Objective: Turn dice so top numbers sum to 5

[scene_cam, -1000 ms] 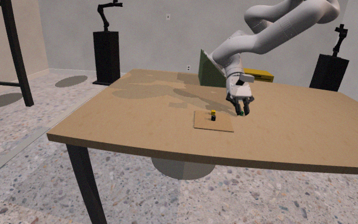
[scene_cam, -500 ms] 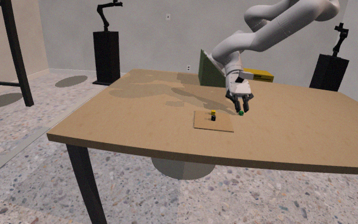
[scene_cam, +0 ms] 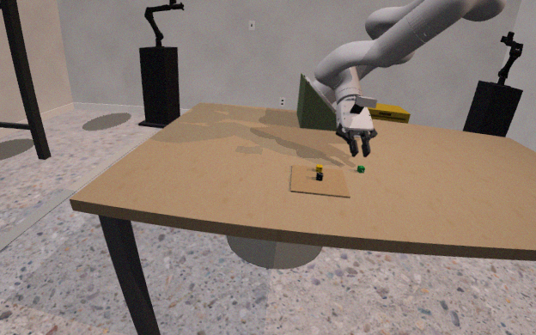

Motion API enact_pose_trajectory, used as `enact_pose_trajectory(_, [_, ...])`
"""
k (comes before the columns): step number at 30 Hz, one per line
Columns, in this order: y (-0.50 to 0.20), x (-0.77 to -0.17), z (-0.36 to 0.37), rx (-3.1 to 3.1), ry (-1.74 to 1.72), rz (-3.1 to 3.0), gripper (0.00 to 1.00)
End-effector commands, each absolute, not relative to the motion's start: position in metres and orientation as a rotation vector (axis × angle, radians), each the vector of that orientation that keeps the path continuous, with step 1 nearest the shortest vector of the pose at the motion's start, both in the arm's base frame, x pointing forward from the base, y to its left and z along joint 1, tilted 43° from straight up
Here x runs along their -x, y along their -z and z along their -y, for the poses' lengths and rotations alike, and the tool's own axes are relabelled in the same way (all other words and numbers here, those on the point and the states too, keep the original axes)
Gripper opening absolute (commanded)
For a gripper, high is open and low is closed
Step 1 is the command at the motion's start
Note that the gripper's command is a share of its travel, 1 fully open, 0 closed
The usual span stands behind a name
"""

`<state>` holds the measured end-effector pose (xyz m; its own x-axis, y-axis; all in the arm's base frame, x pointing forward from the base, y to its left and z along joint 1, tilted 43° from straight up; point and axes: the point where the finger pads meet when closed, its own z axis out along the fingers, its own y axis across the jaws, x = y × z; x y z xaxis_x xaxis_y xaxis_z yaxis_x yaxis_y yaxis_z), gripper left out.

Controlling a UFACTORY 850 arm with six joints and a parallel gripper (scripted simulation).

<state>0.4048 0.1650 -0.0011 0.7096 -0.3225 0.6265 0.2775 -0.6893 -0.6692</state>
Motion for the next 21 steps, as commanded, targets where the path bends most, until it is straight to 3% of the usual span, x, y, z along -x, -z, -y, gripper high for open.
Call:
enact_pose_trajectory(1, [0.000, -0.404, -0.163, 2.122, 0.967, -0.034, 0.31])
enact_pose_trajectory(21, [-0.040, -0.411, -0.128, 2.121, 0.967, -0.034, 0.31])
